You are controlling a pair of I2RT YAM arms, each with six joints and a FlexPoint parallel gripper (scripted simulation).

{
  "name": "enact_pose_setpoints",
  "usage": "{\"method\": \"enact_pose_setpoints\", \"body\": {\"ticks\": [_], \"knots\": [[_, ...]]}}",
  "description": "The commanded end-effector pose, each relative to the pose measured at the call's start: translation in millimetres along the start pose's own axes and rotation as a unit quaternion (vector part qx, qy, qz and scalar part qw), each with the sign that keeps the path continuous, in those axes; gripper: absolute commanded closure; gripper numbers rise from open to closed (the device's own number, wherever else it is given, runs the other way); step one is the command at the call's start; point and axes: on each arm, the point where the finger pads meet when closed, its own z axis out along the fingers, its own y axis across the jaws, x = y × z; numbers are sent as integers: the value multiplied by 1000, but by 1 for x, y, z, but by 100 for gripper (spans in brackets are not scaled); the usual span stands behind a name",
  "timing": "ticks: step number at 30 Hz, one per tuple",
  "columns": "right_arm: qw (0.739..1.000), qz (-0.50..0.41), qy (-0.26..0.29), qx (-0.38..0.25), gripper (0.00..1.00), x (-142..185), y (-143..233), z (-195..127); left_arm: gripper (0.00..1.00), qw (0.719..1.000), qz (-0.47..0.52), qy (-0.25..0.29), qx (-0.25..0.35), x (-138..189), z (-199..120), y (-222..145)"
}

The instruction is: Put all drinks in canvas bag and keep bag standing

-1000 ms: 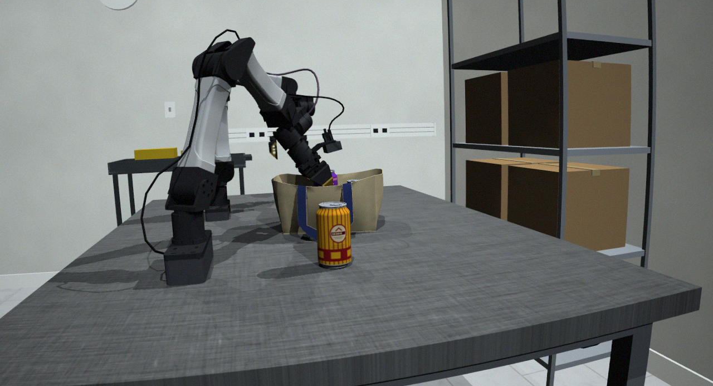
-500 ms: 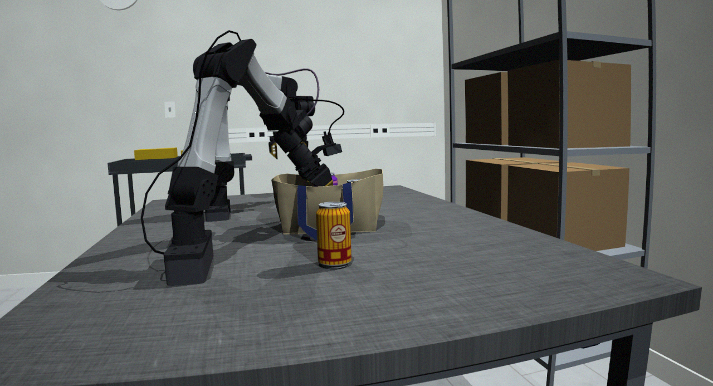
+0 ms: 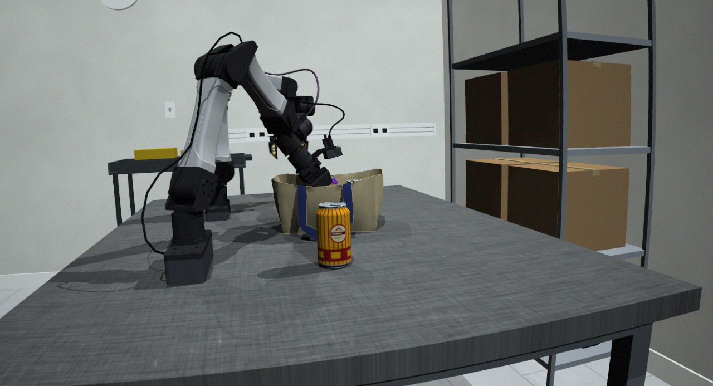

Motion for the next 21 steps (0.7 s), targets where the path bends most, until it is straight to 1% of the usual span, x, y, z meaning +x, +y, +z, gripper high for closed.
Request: {"method": "enact_pose_setpoints", "body": {"ticks": [1, 2, 4, 5, 6, 8, 10, 14, 16, 18, 21], "knots": [[998, 23, -47, -22, 33, -30, 10, -12, 14, 1000, 0, 6, -8, 0, -2, 6], [998, 28, -54, -28, 33, -37, 12, -17, 14, 1000, 0, 6, -8, 0, -2, 6], [997, 30, -58, -31, 33, -39, 13, -18, 14, 1000, 0, 6, -8, 0, -2, 6], [998, 28, -54, -28, 33, -35, 11, -15, 14, 1000, 0, 6, -8, 0, -2, 6], [999, 20, -43, -18, 33, -23, 6, -7, 14, 1000, 0, 6, -8, 0, -2, 6], [999, 20, -43, -17, 33, -24, 10, -1, 14, 1000, 0, 6, -8, 0, -2, 6], [998, 24, -49, -22, 33, -28, 8, -8, 14, 1000, 0, 6, -8, 0, -2, 6], [998, 24, -48, -22, 33, -29, 10, -6, 14, 1000, 0, 6, -8, 0, -2, 6], [999, 12, -30, -5, 33, -8, 3, 11, 14, 1000, 0, 6, -8, 0, -2, 6], [998, 21, -48, -24, 33, -23, 12, -5, 14, 1000, 0, 6, -8, 0, -2, 6], [998, 27, -56, -31, 33, -32, 14, -11, 14, 1000, 0, 6, -8, 0, -2, 6]]}}
